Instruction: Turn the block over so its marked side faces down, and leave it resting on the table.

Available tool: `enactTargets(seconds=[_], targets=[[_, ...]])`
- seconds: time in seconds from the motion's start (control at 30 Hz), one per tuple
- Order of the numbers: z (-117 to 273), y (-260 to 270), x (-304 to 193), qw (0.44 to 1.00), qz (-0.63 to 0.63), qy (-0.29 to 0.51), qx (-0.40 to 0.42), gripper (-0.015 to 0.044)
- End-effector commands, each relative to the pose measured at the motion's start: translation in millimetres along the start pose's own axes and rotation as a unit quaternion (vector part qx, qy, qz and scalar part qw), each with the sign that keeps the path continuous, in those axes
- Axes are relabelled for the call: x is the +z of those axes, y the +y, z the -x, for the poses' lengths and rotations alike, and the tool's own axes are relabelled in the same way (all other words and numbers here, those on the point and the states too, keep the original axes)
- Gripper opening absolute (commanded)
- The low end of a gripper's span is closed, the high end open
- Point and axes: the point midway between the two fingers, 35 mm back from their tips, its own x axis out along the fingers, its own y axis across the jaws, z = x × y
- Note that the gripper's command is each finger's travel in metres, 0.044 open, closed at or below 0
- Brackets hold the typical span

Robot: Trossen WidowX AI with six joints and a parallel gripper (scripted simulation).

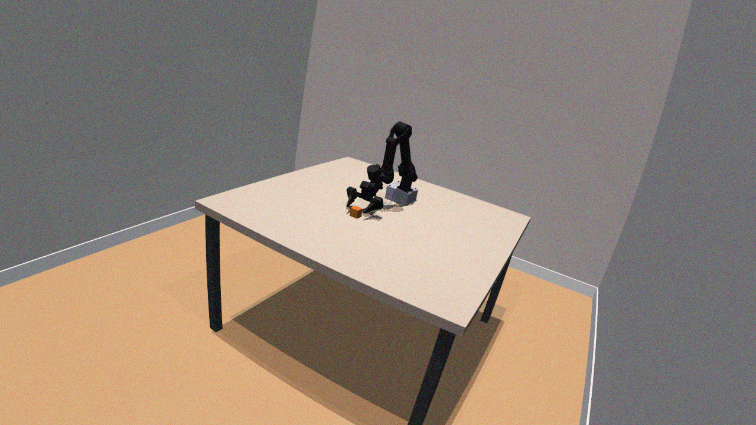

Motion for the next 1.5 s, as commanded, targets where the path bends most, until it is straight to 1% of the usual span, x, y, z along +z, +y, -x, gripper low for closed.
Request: enactTargets(seconds=[0.0, 0.63, 0.77, 0.87, 0.97, 1.1, 1.17, 1.47], targets=[[0.0, 0.4, -0.1, 1.000, -0.002, 0.000, 0.001, 0.0440], [-0.6, 0.1, 0.2, 1.000, -0.002, 0.003, 0.001, 0.0440], [-6.4, -4.1, 7.9, 0.998, -0.002, 0.064, -0.002, 0.0440], [-2.3, -5.7, 18.2, 0.993, -0.002, 0.119, -0.003, 0.0440], [11.2, -4.9, 30.6, 0.985, -0.002, 0.174, -0.002, 0.0440], [42.8, -0.5, 47.9, 0.970, -0.001, 0.244, 0.001, 0.0440], [49.9, 0.7, 50.8, 0.967, 0.000, 0.256, 0.002, 0.0440], [49.9, 0.7, 50.8, 0.967, 0.000, 0.256, 0.002, 0.0440]])
